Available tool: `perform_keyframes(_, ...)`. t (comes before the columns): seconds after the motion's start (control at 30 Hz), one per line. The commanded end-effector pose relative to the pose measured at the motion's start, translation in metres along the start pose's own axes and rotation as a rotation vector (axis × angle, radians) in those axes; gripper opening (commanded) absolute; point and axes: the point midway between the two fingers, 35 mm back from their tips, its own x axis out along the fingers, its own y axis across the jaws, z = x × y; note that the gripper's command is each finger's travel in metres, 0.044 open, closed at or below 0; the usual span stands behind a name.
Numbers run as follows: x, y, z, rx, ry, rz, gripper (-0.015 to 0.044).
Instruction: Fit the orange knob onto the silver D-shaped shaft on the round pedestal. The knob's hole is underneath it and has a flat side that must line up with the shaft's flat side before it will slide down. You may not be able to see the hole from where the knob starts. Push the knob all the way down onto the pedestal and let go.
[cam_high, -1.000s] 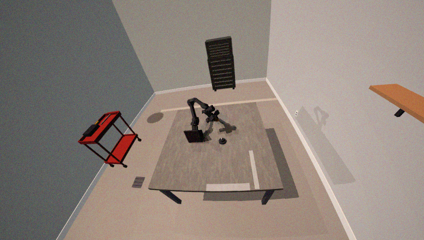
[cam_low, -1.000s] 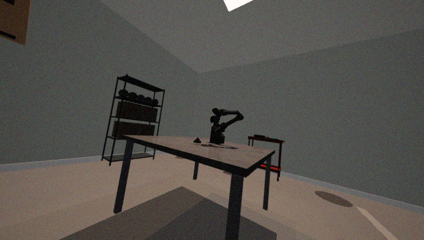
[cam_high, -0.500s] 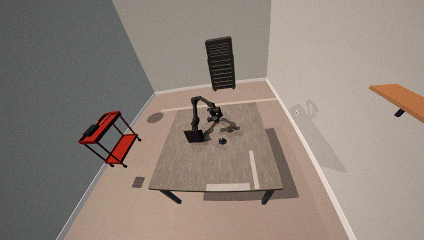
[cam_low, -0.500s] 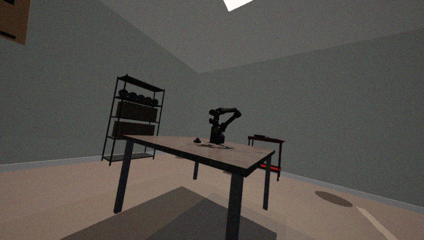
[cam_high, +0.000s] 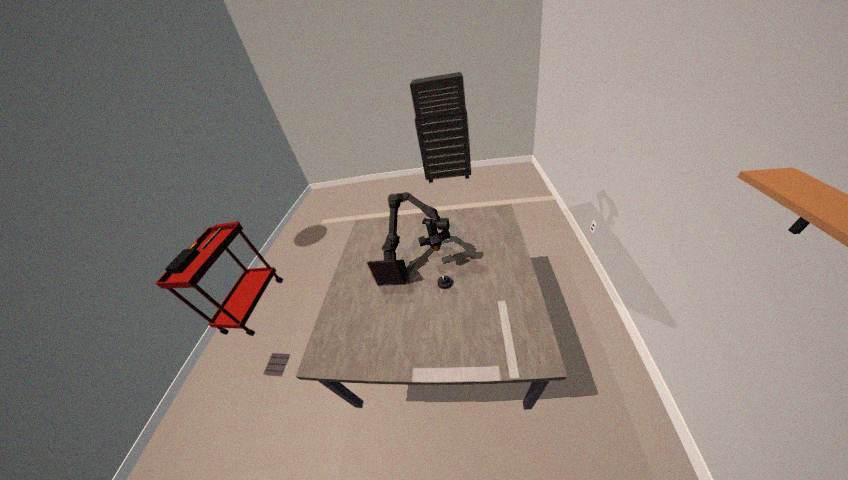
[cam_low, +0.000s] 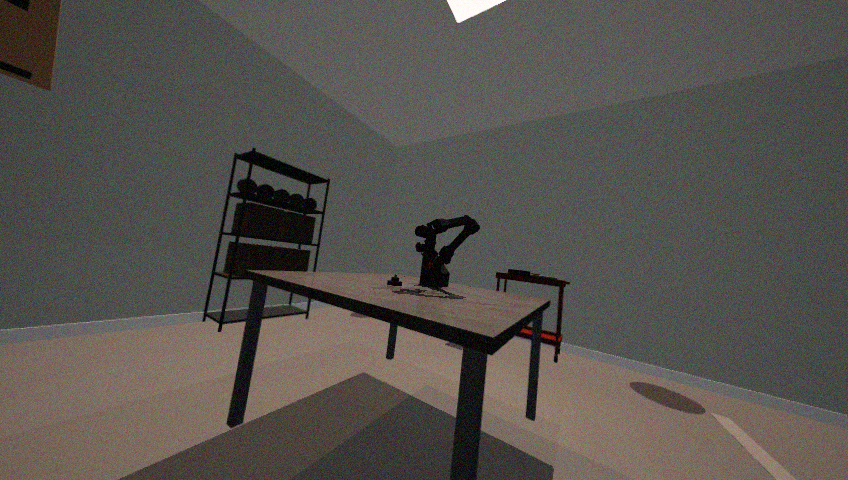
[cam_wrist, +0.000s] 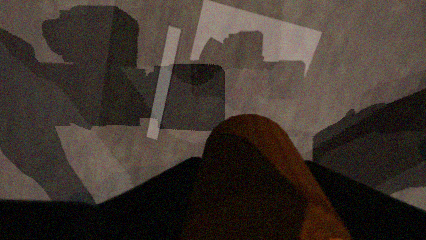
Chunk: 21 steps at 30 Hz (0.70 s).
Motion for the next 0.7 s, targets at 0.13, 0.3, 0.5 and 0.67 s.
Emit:
perform_keyframes(0.13,0.036,0.001,0.004,0.006,-0.005,-0.021,0.0)
perform_keyframes(0.3,0.059,0.003,0.006,0.004,-0.004,-0.026,0.0)
perform_keyframes(0.5,0.087,0.005,0.006,0.002,0.0,-0.031,0.0)
perform_keyframes(0.67,0.109,0.006,0.005,0.001,0.007,-0.035,0.0)
